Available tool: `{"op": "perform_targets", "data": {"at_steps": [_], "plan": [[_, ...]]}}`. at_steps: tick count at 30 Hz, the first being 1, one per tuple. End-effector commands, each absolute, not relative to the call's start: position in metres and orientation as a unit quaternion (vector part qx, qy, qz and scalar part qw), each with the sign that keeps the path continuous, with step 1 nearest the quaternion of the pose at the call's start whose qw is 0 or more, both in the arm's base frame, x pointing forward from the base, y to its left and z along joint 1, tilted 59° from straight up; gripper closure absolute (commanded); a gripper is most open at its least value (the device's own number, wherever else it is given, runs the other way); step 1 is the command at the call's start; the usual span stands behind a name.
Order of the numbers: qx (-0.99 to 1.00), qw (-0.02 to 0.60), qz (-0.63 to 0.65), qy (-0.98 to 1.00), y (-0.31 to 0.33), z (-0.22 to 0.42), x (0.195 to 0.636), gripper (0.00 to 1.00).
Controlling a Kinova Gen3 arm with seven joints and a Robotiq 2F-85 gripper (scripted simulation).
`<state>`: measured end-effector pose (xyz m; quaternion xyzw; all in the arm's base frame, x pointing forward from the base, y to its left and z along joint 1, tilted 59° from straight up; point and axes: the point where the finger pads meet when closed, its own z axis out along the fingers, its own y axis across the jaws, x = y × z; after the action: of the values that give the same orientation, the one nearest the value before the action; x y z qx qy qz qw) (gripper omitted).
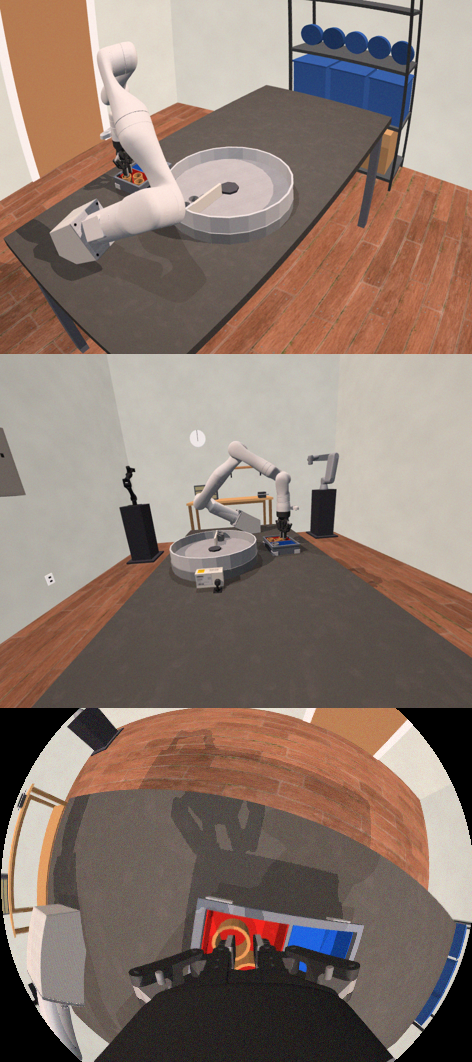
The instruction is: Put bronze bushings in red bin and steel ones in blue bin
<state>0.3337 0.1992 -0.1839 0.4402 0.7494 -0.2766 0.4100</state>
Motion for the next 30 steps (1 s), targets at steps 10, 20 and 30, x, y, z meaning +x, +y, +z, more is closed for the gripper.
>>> {"op": "perform_targets", "data": {"at_steps": [10, 20, 30], "plan": [[0.440, 0.410, -0.275, 0.750, 0.2032, -0.1821, 0.3325, 0.81], [0.440, 0.410, -0.275, 0.750, 0.2054, -0.1805, 0.3314, 0.81], [0.440, 0.410, -0.275, 0.750, 0.2078, -0.1790, 0.3302, 0.81]]}}
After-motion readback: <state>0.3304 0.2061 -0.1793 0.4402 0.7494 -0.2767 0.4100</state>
